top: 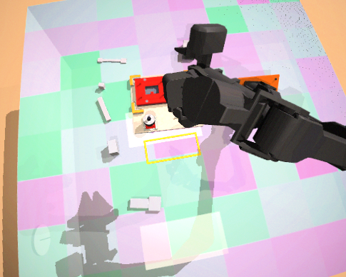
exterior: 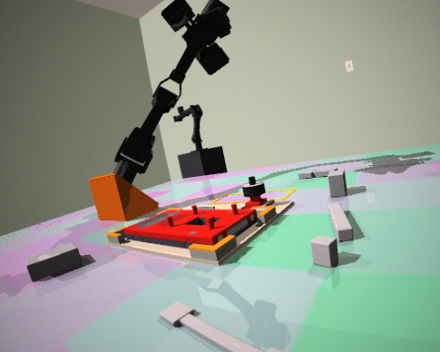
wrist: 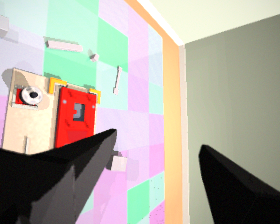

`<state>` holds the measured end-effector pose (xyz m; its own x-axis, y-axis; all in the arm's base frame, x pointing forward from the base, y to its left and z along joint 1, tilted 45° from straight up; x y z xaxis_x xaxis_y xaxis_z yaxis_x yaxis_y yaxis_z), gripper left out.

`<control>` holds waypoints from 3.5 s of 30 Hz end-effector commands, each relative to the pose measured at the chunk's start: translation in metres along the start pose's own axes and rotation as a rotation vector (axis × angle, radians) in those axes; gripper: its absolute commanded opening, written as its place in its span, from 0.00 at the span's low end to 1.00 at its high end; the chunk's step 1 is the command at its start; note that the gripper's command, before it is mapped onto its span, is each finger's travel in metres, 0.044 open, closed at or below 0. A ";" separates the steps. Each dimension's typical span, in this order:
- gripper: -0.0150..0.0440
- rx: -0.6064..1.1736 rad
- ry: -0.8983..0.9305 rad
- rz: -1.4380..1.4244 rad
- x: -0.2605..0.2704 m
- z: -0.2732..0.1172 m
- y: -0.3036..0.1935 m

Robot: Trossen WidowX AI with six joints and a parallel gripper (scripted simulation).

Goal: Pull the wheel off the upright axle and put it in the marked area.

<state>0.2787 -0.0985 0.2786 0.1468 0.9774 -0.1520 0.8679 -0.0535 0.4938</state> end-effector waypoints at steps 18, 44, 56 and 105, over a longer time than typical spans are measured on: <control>0.76 0.594 0.941 0.053 0.165 0.162 -0.025; 0.76 0.598 0.950 0.057 0.218 0.205 -0.057; 0.56 0.606 0.948 0.044 0.218 0.203 -0.057; 0.25 0.603 0.948 0.048 0.207 0.197 -0.051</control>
<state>0.3573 0.0707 0.0494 -0.0099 0.7188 0.6952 0.9954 0.0733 -0.0616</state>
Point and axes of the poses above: the point midway between the two fingers, 35 mm back from their tips, its own z axis out along the fingers, its own x axis across the jaws, y = z × x, the point moved 2 cm from there along -z, back along the fingers, and after that the axes turned 8 degrees about z, right-handed, at the moved point
